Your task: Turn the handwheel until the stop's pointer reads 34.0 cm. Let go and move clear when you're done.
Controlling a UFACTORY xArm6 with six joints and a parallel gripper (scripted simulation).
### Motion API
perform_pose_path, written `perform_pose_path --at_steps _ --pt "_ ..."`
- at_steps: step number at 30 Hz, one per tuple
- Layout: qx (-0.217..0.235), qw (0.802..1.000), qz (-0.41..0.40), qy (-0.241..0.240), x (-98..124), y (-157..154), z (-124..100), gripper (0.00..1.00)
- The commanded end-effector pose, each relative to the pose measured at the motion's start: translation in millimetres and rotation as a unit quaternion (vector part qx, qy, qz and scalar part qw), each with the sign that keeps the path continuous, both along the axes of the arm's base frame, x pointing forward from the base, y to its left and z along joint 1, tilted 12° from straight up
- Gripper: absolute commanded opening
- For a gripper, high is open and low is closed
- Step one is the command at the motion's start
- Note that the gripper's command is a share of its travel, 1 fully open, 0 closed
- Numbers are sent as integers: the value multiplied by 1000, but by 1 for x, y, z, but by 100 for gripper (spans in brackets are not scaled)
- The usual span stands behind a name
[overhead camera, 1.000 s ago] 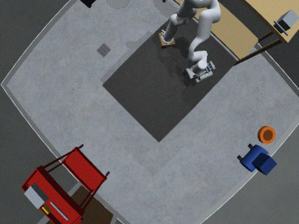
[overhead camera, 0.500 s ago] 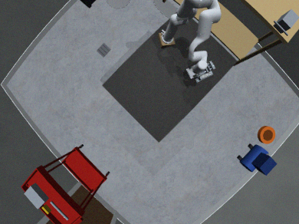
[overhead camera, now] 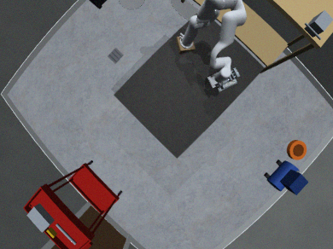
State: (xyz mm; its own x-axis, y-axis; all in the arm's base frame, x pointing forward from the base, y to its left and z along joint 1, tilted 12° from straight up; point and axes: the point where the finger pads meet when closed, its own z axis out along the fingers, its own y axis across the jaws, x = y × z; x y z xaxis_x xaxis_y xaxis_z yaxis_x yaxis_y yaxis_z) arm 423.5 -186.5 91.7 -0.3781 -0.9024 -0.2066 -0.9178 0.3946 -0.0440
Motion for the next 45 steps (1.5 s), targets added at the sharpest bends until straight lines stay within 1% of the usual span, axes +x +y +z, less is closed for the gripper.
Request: perform_pose_path --at_steps 1,24,45 --pt "-1 1000 0 -2 3 -2 2 6" --pt "-1 1000 0 -2 13 -6 2 6" --pt "-1 1000 0 -2 29 -10 -8 6"
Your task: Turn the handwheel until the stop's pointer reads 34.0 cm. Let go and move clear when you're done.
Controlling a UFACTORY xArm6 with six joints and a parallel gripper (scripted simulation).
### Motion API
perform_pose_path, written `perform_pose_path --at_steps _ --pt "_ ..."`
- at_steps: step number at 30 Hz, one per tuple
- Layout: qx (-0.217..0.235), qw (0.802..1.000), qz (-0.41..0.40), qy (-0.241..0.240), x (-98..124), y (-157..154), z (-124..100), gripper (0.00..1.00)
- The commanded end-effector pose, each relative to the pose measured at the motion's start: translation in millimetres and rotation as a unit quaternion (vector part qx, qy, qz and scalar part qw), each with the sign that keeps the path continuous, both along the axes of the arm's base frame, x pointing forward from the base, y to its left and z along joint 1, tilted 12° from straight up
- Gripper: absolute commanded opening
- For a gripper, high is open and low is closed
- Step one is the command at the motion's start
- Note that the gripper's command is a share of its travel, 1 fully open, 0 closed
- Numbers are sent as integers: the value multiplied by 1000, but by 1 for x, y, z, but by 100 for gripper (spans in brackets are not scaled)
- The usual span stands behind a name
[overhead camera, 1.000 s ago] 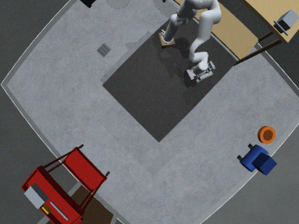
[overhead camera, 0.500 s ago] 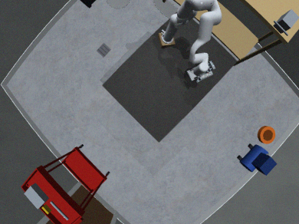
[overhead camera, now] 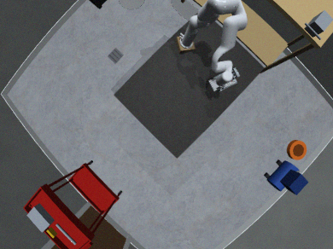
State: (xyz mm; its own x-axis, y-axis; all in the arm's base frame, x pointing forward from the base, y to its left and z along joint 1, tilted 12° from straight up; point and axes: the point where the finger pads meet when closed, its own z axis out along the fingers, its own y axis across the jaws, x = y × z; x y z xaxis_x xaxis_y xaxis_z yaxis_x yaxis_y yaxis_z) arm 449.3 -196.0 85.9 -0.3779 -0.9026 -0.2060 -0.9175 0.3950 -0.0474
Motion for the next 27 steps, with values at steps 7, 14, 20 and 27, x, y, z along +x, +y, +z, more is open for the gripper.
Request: perform_pose_path --at_steps 7,14,20,27 --pt "0 1000 0 -1 9 -1 -11 6" --pt "0 1000 0 -1 11 0 -21 6" --pt "0 1000 0 -1 9 3 -32 6" --pt "0 1000 0 -1 2 9 -42 6"
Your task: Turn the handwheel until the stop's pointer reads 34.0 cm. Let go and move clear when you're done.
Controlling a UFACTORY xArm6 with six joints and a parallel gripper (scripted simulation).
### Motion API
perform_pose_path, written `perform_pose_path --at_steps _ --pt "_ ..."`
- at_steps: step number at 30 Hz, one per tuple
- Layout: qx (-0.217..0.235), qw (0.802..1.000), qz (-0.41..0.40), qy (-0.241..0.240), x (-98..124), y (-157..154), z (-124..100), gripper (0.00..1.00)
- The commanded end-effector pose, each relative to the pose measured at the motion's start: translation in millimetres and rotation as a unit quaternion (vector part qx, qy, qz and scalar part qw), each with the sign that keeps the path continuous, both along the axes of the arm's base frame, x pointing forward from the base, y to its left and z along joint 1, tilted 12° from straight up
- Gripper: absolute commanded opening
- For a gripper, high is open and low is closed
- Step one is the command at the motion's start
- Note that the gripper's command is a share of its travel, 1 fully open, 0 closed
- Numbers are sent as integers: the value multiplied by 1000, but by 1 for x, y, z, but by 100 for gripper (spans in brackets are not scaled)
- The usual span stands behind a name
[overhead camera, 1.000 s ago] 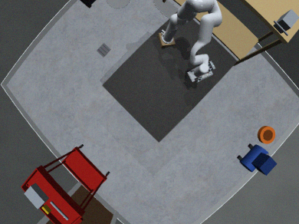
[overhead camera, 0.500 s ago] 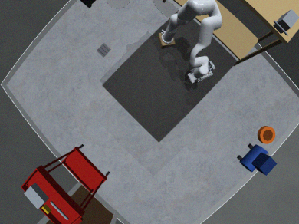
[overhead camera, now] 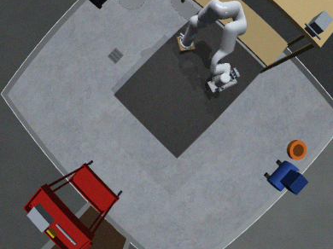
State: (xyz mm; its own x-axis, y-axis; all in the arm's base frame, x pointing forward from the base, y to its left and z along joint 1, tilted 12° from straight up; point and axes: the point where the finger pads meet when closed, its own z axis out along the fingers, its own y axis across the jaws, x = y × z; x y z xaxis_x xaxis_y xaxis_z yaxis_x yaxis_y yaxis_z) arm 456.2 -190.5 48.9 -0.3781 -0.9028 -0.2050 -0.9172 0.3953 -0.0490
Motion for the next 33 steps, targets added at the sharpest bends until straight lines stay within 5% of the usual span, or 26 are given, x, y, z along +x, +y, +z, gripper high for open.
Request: perform_pose_path --at_steps 1,33 --pt "0 1000 0 0 -4 3 -5 6" --pt "0 1000 0 0 -45 18 4 6"
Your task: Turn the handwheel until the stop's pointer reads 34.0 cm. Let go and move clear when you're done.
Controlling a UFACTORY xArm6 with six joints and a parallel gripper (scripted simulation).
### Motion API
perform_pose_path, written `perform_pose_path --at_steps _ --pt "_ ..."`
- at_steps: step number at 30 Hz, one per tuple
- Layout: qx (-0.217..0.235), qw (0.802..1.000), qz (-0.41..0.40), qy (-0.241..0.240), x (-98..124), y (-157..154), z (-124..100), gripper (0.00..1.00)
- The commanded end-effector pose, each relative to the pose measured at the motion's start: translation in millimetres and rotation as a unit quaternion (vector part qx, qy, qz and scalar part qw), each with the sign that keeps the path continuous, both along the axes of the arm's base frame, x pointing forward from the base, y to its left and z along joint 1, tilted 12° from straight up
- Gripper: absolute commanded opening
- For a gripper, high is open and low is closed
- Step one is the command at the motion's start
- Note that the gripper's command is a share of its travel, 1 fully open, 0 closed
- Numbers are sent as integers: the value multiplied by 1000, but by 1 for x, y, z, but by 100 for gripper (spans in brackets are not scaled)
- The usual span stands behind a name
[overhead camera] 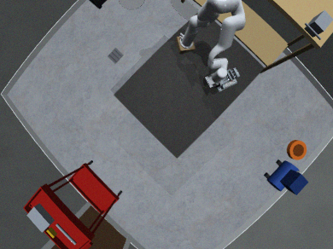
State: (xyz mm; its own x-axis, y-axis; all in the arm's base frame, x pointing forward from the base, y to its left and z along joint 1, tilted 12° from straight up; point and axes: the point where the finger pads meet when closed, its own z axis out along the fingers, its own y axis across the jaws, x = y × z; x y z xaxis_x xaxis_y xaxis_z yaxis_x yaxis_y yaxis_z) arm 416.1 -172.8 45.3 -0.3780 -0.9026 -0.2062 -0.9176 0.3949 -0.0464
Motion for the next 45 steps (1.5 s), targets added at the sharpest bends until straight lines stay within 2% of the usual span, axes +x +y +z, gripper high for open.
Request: perform_pose_path --at_steps 1,11,24,37,45 --pt "-1 1000 0 -1 -6 0 9 6" --pt "-1 1000 0 -1 -9 -2 27 6" --pt "-1 1000 0 -1 3 -12 46 6" --pt "-1 1000 0 -1 21 -20 48 6" --pt "-1 1000 0 -1 34 -24 41 6"
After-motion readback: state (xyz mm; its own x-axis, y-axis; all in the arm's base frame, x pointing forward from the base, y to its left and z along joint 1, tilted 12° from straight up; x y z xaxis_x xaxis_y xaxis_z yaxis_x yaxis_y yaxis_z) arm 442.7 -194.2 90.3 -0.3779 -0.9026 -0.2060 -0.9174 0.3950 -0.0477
